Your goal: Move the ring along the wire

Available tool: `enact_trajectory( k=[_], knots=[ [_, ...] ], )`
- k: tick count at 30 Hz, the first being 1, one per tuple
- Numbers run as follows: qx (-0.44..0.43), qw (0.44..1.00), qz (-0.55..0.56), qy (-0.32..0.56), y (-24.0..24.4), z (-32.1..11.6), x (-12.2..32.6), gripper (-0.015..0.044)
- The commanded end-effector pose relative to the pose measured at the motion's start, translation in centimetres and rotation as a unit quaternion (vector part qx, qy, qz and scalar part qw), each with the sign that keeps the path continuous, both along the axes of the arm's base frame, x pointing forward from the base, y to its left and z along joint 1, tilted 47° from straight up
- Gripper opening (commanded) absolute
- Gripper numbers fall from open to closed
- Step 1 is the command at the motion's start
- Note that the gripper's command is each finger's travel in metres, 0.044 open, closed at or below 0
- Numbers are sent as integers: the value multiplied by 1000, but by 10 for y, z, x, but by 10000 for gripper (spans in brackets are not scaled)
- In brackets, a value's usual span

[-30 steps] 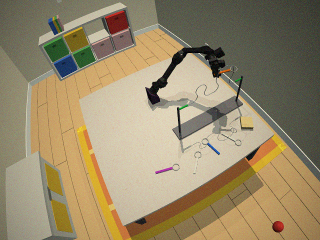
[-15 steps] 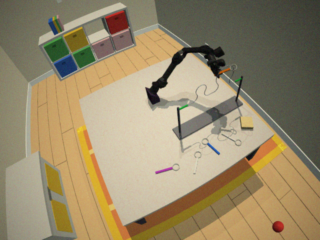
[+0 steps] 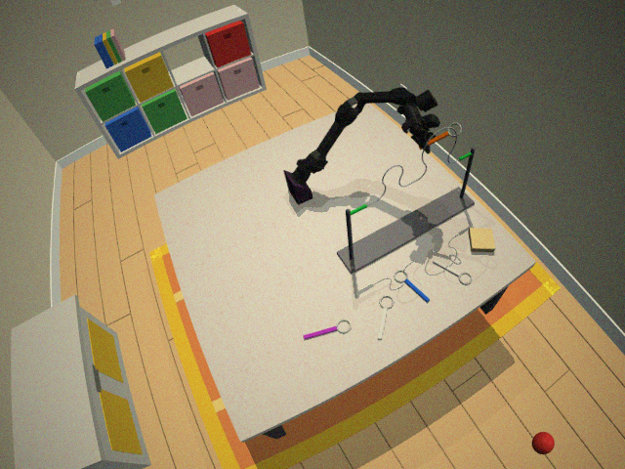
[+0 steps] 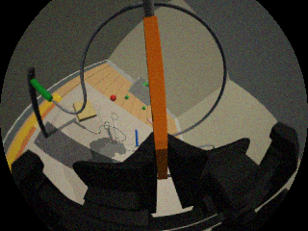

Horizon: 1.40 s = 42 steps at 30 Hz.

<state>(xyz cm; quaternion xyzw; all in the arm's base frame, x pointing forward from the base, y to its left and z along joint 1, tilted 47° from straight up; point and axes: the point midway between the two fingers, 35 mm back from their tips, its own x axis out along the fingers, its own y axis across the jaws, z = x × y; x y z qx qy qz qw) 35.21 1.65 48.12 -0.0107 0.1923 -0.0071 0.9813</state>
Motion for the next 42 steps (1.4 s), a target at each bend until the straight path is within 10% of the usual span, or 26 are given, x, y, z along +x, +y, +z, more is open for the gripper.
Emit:
enact_trajectory(
  k=[1,42],
  knots=[
    [23,1000,3,-1,2,-1,0,-150],
    [280,959,30,-23,16,2,2,-150]
  ],
)
